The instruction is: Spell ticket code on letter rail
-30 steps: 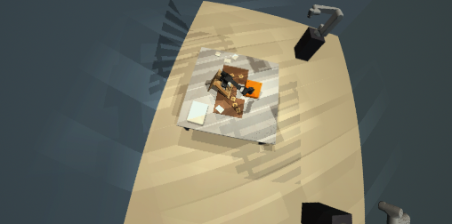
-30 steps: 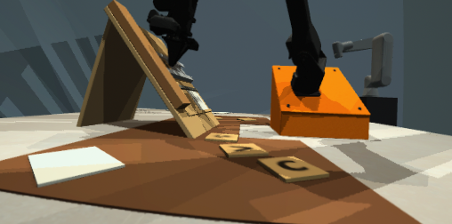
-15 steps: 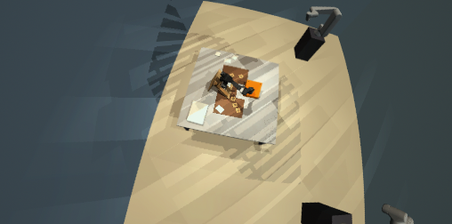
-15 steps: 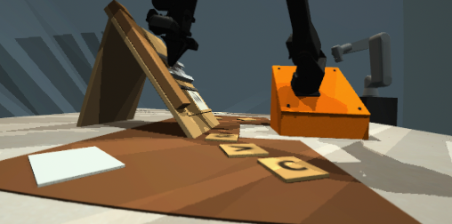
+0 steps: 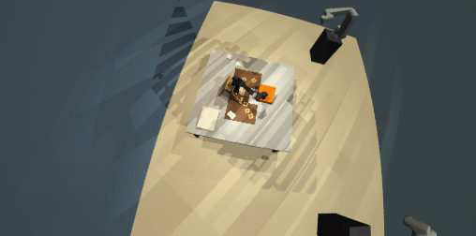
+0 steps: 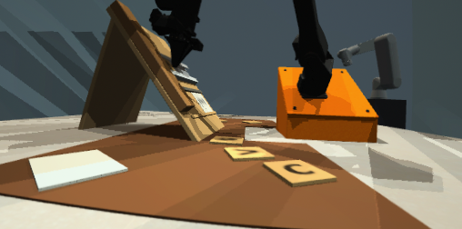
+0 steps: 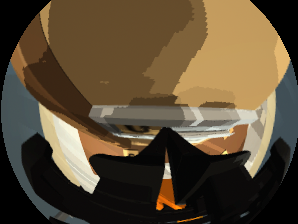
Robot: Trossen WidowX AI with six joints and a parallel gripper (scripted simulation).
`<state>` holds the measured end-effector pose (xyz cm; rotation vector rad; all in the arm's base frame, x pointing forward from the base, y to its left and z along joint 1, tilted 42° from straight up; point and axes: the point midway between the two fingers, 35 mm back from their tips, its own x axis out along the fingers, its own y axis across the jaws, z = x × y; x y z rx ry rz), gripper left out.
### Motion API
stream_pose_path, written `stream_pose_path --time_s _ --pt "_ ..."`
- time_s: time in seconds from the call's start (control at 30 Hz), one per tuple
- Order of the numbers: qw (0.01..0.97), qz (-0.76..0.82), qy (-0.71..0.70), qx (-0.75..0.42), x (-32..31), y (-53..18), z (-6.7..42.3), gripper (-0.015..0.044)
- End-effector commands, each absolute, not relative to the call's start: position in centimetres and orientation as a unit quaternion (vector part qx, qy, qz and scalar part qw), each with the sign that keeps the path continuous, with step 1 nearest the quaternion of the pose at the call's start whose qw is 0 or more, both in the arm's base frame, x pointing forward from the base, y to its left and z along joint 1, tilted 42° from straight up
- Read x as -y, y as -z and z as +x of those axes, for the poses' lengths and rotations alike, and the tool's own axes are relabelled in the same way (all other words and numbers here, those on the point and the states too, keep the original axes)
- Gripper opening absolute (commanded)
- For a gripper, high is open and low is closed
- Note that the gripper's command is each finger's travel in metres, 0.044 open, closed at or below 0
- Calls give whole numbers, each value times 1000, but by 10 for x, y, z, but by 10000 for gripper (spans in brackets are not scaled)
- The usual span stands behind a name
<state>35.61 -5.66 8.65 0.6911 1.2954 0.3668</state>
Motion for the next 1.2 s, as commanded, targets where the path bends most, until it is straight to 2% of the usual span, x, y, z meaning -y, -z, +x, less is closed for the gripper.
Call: stream_pose_path --time_s 0.0,0.77,0.87,1.17 --pt "727 314 -170 -587 58 -90 351 0" --pt "726 314 -169 -587 64 -99 332 0" --pt "753 275 -201 -562 73 -107 330 79" --pt "861 2 -338 -381 117 -150 289 315"
